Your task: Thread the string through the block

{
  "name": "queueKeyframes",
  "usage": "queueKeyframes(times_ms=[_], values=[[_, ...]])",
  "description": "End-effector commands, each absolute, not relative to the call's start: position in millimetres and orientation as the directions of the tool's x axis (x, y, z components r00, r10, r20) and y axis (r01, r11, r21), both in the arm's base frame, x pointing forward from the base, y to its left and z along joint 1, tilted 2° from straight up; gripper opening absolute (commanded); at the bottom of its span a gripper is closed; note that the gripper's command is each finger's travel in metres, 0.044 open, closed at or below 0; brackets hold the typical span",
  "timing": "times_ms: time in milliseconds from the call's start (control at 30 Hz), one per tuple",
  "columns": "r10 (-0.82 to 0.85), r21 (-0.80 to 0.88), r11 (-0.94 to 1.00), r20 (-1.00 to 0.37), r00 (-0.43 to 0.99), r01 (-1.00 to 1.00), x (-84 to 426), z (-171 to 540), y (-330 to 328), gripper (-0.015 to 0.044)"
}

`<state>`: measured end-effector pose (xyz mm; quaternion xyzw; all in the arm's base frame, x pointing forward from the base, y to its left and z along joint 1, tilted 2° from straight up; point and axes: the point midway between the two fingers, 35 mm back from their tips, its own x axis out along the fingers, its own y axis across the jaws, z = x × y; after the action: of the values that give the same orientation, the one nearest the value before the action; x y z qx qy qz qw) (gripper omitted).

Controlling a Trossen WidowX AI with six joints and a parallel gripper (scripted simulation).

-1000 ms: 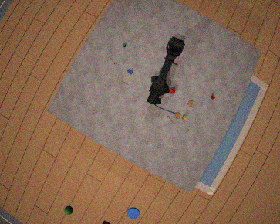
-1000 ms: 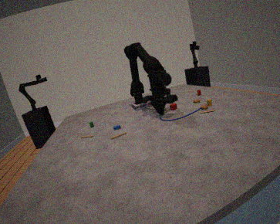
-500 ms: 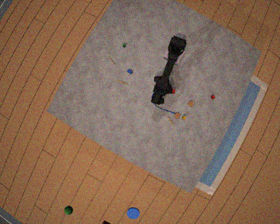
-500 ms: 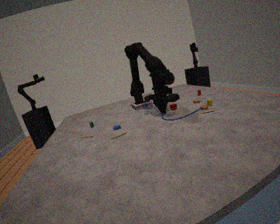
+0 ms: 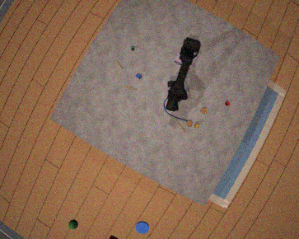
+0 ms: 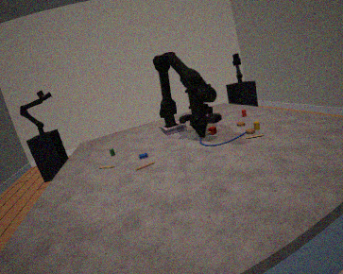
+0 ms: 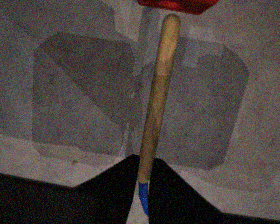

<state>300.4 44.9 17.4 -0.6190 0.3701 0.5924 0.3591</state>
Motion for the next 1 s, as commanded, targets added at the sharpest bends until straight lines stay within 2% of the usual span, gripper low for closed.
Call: queueKeyframes(times_ms=[0,967], values=[[-0.041,-0.004,-0.463,-0.999,0.026,-0.887,296.5,16.5,47.7,0.0000],[-0.041,-0.004,-0.463,-0.999,0.026,-0.887,283.1,15.4,74.7,0.0000]])
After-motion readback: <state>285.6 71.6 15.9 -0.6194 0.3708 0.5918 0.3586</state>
